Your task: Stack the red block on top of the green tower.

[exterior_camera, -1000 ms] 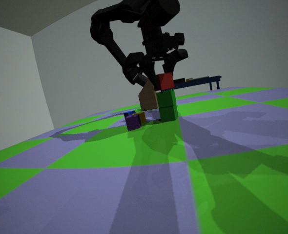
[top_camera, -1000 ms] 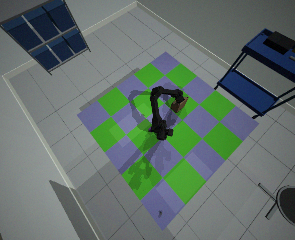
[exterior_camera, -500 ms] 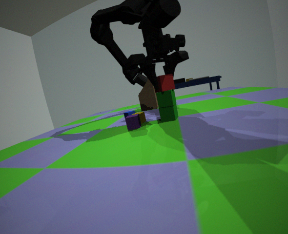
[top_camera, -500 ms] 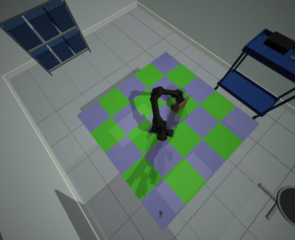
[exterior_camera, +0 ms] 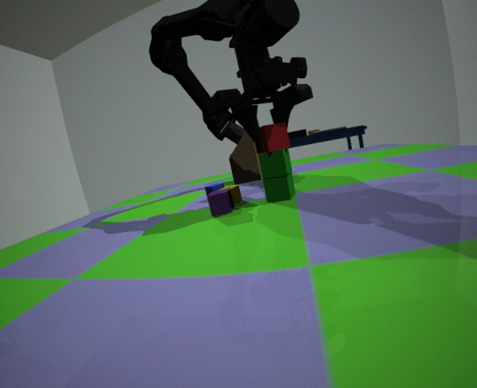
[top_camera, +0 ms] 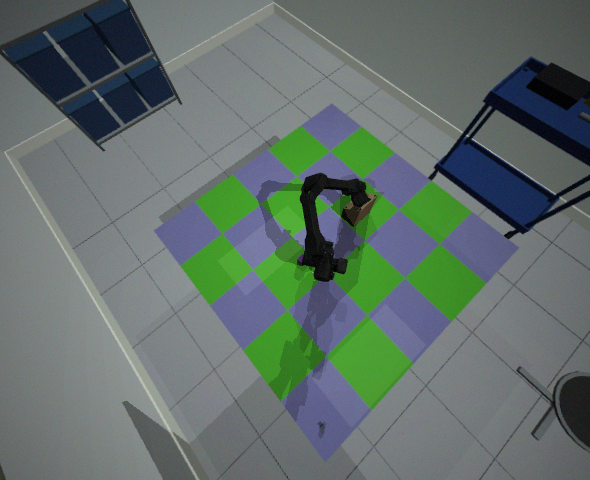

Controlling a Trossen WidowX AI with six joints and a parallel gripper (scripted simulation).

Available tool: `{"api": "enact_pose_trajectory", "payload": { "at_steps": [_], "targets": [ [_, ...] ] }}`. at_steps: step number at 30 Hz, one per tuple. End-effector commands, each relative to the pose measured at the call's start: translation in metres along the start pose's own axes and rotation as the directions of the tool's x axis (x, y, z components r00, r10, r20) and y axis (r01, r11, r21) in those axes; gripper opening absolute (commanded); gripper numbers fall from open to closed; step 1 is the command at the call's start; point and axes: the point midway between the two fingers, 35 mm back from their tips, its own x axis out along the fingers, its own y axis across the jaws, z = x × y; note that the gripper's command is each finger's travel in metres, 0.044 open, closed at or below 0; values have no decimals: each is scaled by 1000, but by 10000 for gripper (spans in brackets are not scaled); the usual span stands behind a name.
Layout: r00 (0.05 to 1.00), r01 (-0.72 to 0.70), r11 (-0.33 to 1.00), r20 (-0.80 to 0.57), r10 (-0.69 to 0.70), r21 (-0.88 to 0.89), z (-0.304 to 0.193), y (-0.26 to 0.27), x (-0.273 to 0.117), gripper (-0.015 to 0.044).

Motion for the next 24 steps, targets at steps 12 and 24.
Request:
{"api": "enact_pose_trajectory", "payload": {
  "at_steps": [12,24],
  "targets": [
    [1000,0,1000,-1,0,0,0,0,0,394],
    [1000,0,1000,-1,0,0,0,0,0,440]
  ]
}}
